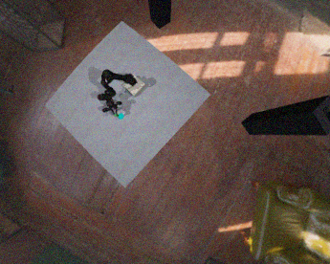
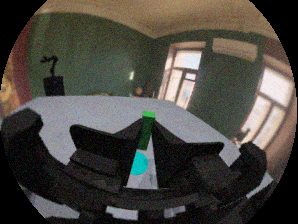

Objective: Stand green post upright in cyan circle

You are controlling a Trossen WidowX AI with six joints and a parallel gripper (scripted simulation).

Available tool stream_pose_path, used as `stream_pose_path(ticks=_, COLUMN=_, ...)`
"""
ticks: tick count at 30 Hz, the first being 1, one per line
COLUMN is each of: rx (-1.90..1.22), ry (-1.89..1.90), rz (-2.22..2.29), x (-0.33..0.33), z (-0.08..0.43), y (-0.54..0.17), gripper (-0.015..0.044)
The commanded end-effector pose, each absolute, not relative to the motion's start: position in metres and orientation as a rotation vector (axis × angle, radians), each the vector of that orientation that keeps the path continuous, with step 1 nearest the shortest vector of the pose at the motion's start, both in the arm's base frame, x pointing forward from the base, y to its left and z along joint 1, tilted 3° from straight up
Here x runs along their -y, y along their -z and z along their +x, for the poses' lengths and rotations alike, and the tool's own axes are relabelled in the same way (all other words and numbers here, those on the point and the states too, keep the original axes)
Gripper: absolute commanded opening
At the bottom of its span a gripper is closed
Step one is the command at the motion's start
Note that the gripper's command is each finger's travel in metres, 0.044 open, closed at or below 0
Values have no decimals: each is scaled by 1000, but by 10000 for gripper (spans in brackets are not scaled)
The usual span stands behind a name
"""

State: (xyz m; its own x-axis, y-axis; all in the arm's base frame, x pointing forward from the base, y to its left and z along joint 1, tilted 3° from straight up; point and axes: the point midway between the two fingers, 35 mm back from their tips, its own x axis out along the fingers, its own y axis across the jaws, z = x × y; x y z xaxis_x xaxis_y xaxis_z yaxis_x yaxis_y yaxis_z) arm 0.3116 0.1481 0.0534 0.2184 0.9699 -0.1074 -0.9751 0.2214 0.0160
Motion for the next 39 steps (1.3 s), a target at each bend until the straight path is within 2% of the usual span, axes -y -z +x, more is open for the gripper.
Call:
stream_pose_path(ticks=1, rx=-102, ry=-1351, rz=-55, x=-148, z=310, y=-42, gripper=23)
stream_pose_path(ticks=21, rx=-108, ry=-1347, rz=-53, x=-148, z=304, y=8, gripper=23)
stream_pose_path(ticks=33, rx=-108, ry=-1347, rz=-53, x=-148, z=304, y=10, gripper=23)
stream_pose_path(ticks=39, rx=-108, ry=-1347, rz=-53, x=-148, z=304, y=10, gripper=180)
